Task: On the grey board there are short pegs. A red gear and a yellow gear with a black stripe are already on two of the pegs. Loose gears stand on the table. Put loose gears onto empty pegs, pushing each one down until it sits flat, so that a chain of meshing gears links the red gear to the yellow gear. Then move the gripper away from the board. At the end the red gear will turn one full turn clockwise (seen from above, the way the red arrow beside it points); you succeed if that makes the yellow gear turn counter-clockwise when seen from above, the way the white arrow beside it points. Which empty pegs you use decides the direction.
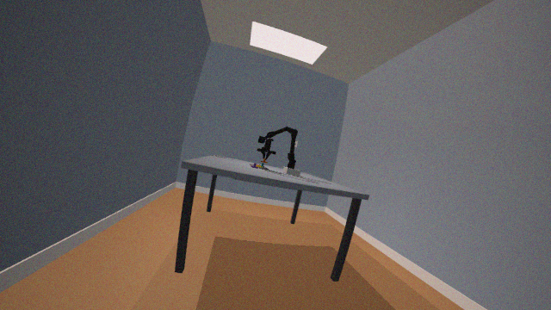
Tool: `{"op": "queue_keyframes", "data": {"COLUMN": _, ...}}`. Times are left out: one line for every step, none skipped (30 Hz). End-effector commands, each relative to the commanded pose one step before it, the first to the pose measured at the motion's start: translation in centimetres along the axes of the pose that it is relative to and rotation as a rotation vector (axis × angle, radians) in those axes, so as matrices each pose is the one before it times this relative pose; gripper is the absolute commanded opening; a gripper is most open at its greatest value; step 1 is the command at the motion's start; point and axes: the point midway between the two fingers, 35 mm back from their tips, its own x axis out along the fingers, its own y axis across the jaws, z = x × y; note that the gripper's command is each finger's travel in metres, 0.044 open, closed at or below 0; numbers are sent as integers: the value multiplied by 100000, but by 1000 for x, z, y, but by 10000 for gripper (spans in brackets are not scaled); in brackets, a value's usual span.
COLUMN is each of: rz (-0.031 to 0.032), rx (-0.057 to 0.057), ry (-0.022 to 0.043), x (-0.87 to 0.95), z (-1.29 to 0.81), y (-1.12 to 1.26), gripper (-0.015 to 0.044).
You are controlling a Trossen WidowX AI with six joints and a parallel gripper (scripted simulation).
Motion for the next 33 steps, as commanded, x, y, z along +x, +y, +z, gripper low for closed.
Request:
{"op": "queue_keyframes", "data": {"rz": -373, "rx": -11944, "ry": 273, "x": -21, "z": -30, "y": -81, "gripper": 0}}
{"op": "queue_keyframes", "data": {"rz": 1, "rx": -2979, "ry": 0, "x": 0, "z": 1, "y": -2, "gripper": 0}}
{"op": "queue_keyframes", "data": {"rz": 1, "rx": -2979, "ry": 0, "x": 0, "z": 1, "y": -2, "gripper": 0}}
{"op": "queue_keyframes", "data": {"rz": 1, "rx": -2979, "ry": 0, "x": 0, "z": 1, "y": -2, "gripper": 0}}
{"op": "queue_keyframes", "data": {"rz": 1, "rx": -2979, "ry": 0, "x": 0, "z": 1, "y": -2, "gripper": 0}}
{"op": "queue_keyframes", "data": {"rz": 1, "rx": -2979, "ry": 0, "x": 0, "z": 1, "y": -2, "gripper": 0}}
{"op": "queue_keyframes", "data": {"rz": 1, "rx": -2979, "ry": 0, "x": 0, "z": 1, "y": -2, "gripper": 0}}
{"op": "queue_keyframes", "data": {"rz": 1, "rx": -2979, "ry": 0, "x": 0, "z": 0, "y": -2, "gripper": 0}}
{"op": "queue_keyframes", "data": {"rz": 1, "rx": -2979, "ry": 0, "x": 0, "z": 0, "y": -2, "gripper": 0}}
{"op": "queue_keyframes", "data": {"rz": 1, "rx": -2980, "ry": 0, "x": 0, "z": 0, "y": -2, "gripper": 0}}
{"op": "queue_keyframes", "data": {"rz": 1, "rx": -2979, "ry": 0, "x": 0, "z": 0, "y": -2, "gripper": 0}}
{"op": "queue_keyframes", "data": {"rz": 1, "rx": -2458, "ry": 0, "x": 0, "z": 0, "y": -1, "gripper": 0}}
{"op": "queue_keyframes", "data": {"rz": 0, "rx": -1485, "ry": 0, "x": 0, "z": 0, "y": -1, "gripper": 0}}
{"op": "queue_keyframes", "data": {"rz": 0, "rx": -495, "ry": 0, "x": 0, "z": 0, "y": 0, "gripper": 0}}
{"op": "queue_keyframes", "data": {"rz": 0, "rx": 0, "ry": 0, "x": 0, "z": 0, "y": 0, "gripper": 0}}
{"op": "queue_keyframes", "data": {"rz": 0, "rx": 0, "ry": 0, "x": 0, "z": 0, "y": 0, "gripper": 0}}
{"op": "queue_keyframes", "data": {"rz": -1, "rx": 0, "ry": 0, "x": 19, "z": 0, "y": -9, "gripper": 0}}
{"op": "queue_keyframes", "data": {"rz": 0, "rx": -189, "ry": 0, "x": 27, "z": 2, "y": -6, "gripper": 0}}
{"op": "queue_keyframes", "data": {"rz": 0, "rx": -349, "ry": 0, "x": 38, "z": 3, "y": -4, "gripper": 0}}
{"op": "queue_keyframes", "data": {"rz": 0, "rx": -568, "ry": -1, "x": 56, "z": 5, "y": -3, "gripper": 0}}
{"op": "queue_keyframes", "data": {"rz": 0, "rx": -836, "ry": -1, "x": 79, "z": 7, "y": -2, "gripper": 0}}
{"op": "queue_keyframes", "data": {"rz": 1, "rx": -937, "ry": -1, "x": 88, "z": 7, "y": 1, "gripper": 0}}
{"op": "queue_keyframes", "data": {"rz": 1, "rx": -1076, "ry": -1, "x": 102, "z": 6, "y": 3, "gripper": 0}}
{"op": "queue_keyframes", "data": {"rz": 1, "rx": -1228, "ry": -1, "x": 120, "z": 5, "y": 5, "gripper": 0}}
{"op": "queue_keyframes", "data": {"rz": 1, "rx": -1362, "ry": 0, "x": 140, "z": 3, "y": 8, "gripper": 0}}
{"op": "queue_keyframes", "data": {"rz": 2, "rx": -1391, "ry": 0, "x": 152, "z": 1, "y": 9, "gripper": 0}}
{"op": "queue_keyframes", "data": {"rz": 2, "rx": -1299, "ry": 0, "x": 155, "z": -2, "y": 10, "gripper": 0}}
{"op": "queue_keyframes", "data": {"rz": 2, "rx": -1152, "ry": 0, "x": 155, "z": -5, "y": 9, "gripper": 0}}
{"op": "queue_keyframes", "data": {"rz": 1, "rx": -985, "ry": 1, "x": 154, "z": -8, "y": 7, "gripper": 0}}
{"op": "queue_keyframes", "data": {"rz": 1, "rx": -803, "ry": 1, "x": 154, "z": -10, "y": 5, "gripper": 0}}
{"op": "queue_keyframes", "data": {"rz": 1, "rx": -608, "ry": 1, "x": 154, "z": -11, "y": 3, "gripper": 0}}
{"op": "queue_keyframes", "data": {"rz": 1, "rx": -403, "ry": 1, "x": 153, "z": -12, "y": 0, "gripper": 0}}
{"op": "queue_keyframes", "data": {"rz": 0, "rx": -192, "ry": 1, "x": 152, "z": -11, "y": -3, "gripper": 0}}
